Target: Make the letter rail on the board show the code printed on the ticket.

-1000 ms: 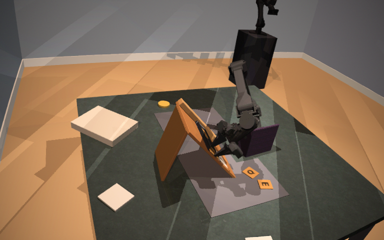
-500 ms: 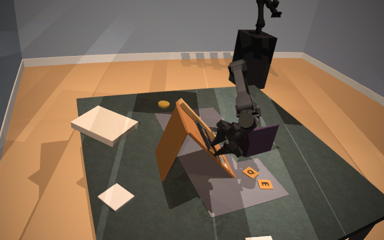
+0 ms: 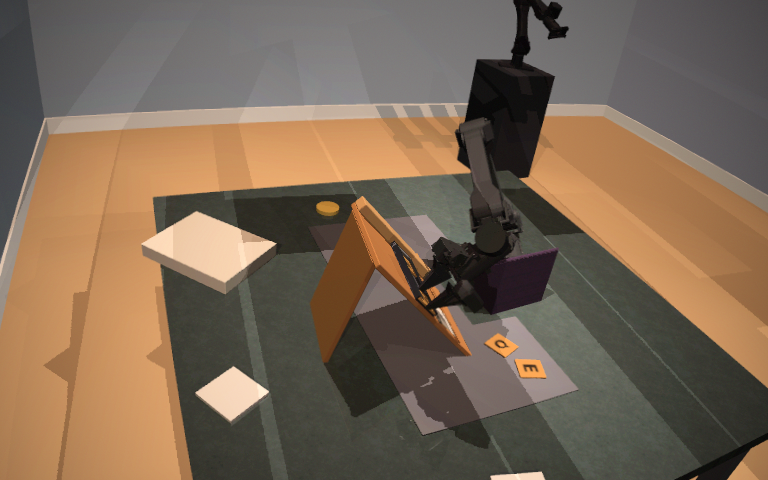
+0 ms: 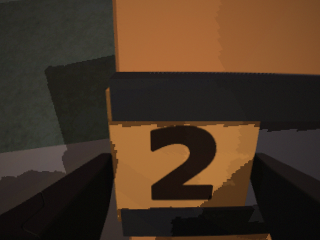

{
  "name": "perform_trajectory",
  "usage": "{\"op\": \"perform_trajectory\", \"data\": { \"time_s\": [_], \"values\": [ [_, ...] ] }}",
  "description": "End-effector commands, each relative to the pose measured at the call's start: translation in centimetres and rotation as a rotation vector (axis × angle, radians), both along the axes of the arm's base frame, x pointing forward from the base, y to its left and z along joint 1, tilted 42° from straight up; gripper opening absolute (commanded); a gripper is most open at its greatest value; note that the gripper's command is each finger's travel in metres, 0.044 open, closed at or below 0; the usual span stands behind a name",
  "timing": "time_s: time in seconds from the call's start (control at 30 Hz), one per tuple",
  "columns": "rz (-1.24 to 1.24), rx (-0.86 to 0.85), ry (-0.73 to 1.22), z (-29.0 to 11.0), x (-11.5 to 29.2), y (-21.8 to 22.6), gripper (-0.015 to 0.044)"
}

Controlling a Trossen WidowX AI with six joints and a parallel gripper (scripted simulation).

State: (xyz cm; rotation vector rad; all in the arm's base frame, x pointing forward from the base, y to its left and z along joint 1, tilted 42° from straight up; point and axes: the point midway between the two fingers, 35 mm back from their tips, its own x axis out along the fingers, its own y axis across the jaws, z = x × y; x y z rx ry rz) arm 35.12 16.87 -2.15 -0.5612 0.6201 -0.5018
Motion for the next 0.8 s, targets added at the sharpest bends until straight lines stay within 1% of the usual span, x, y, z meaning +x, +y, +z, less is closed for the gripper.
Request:
{"op": "perform_trajectory", "data": {
  "time_s": [0.0,0.77],
  "values": [
    [0.003,-0.005,0.002,0.19,-0.11,-0.21,0.0],
    [0.003,-0.006,0.003,0.97,-0.48,-1.17,0.0]
  ]
}}
